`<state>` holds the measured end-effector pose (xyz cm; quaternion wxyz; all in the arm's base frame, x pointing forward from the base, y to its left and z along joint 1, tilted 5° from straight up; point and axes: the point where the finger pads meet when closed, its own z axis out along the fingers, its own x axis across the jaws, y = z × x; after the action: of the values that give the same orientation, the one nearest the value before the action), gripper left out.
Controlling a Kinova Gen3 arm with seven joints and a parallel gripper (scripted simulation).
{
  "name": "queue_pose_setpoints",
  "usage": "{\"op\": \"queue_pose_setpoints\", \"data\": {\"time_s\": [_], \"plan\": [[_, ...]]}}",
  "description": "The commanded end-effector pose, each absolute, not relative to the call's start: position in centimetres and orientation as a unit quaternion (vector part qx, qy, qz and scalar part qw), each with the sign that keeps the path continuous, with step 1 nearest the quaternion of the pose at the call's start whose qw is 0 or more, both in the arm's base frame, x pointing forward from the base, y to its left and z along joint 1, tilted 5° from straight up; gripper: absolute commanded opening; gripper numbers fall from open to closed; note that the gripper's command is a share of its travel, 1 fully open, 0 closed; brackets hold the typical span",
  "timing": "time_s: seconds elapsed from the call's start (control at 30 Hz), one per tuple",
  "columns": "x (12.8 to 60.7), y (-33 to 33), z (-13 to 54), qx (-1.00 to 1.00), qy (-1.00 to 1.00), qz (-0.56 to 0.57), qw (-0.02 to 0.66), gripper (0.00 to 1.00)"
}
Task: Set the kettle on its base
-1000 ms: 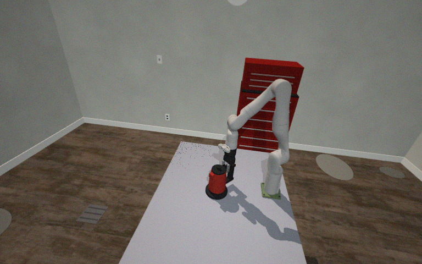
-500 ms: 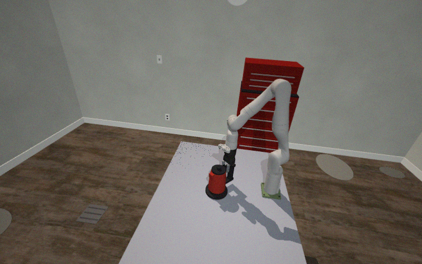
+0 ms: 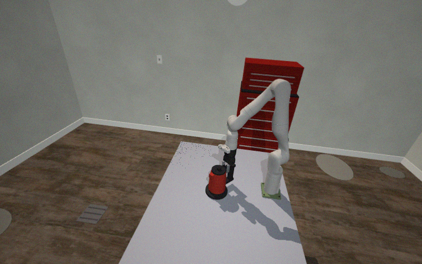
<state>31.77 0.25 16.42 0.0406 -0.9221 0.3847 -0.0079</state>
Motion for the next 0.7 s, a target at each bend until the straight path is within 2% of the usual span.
{"op": "queue_pose_setpoints", "data": {"time_s": [0.0,0.67], "plan": [[31.81,0.25,16.45,-0.922,0.385,-0.009,0.041,0.0],[31.82,0.27,16.16,-0.922,0.385,-0.009,0.041,0.0]]}}
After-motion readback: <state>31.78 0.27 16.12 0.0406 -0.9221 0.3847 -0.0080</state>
